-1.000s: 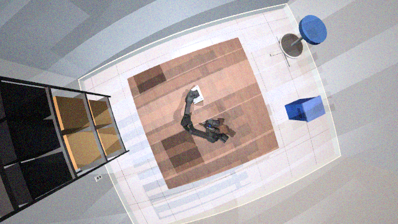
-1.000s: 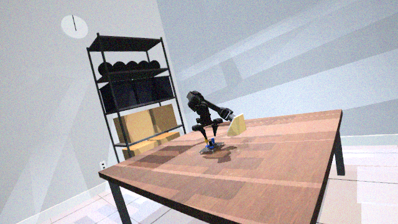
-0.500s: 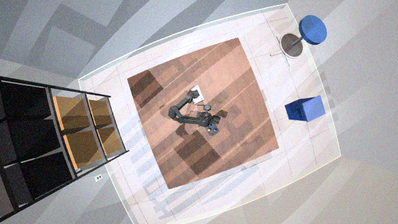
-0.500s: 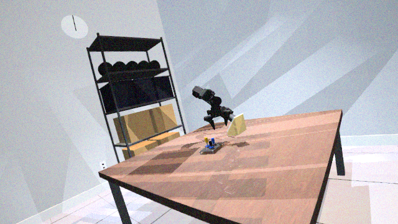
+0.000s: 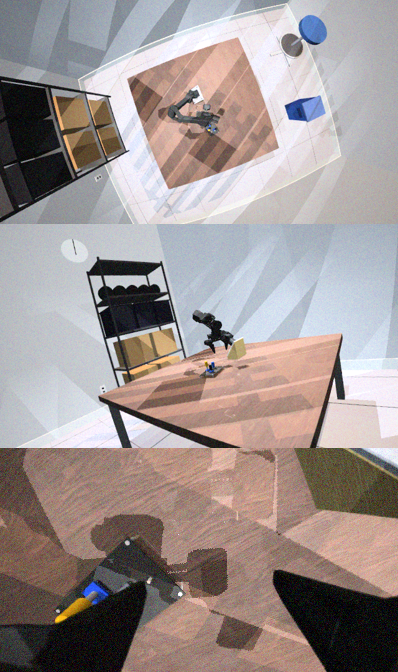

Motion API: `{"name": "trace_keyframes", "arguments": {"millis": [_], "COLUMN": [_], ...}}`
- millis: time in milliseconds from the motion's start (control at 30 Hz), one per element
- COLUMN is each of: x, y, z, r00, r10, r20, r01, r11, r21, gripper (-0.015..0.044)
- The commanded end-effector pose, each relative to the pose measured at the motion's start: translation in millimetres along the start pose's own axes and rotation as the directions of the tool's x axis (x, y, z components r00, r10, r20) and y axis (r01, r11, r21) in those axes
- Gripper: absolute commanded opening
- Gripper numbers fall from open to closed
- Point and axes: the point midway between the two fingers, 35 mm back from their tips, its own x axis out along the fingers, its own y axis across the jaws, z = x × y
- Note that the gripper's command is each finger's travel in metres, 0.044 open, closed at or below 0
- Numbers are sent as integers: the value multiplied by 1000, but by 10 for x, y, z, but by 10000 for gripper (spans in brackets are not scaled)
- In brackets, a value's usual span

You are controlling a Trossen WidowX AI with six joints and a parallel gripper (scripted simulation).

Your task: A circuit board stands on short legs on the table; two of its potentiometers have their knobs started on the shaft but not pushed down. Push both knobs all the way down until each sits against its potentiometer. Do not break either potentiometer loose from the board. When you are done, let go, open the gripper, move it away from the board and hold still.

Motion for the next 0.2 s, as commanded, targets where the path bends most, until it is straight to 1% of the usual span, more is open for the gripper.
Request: {"name": "trace_keyframes", "arguments": {"millis": [0, 167], "x": [0, 0], "y": [-6, -6], "z": [-4, -4], "r00": [1000, 1000], "r10": [-4, -4], "r20": [-3, -3], "r01": [4, 4], "r11": [1000, 1000], "r21": [6, 6], "gripper": [440, 440]}}
